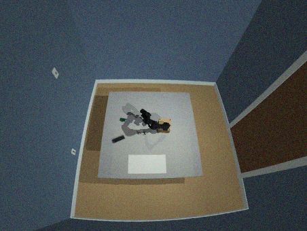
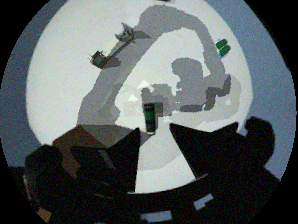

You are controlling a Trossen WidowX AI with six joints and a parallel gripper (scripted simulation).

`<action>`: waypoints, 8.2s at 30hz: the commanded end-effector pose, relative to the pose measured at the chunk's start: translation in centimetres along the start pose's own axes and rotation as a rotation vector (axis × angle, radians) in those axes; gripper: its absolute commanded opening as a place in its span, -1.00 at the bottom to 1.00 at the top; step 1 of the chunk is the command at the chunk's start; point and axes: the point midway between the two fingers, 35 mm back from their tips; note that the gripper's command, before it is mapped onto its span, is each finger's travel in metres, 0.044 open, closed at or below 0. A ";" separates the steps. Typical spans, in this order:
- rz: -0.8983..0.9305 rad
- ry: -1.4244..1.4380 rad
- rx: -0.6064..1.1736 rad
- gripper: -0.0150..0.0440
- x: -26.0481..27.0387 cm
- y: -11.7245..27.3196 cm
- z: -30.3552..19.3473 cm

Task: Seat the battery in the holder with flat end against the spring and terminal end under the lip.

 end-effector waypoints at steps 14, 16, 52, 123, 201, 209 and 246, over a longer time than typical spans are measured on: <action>0.012 -0.008 0.000 0.28 0.2 -3.0 -0.1; 0.012 -0.008 0.000 0.28 0.2 -3.3 -0.1; 0.012 -0.008 0.001 -0.27 0.2 0.2 -0.2; 0.061 -0.866 0.341 -0.27 11.2 -1.3 13.7; 0.101 -0.849 0.531 -0.27 9.6 -2.8 16.0; 0.086 -0.854 0.500 -0.27 9.5 -3.0 15.9; 0.029 -0.866 0.349 -0.27 9.5 -3.7 15.5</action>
Point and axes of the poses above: the point midway between the two fingers, 35 mm back from their tips, its own y axis back along the fingers, its own x axis across the jaws, z = x × y, and after that the axes turned 15 degrees about -y, right-handed
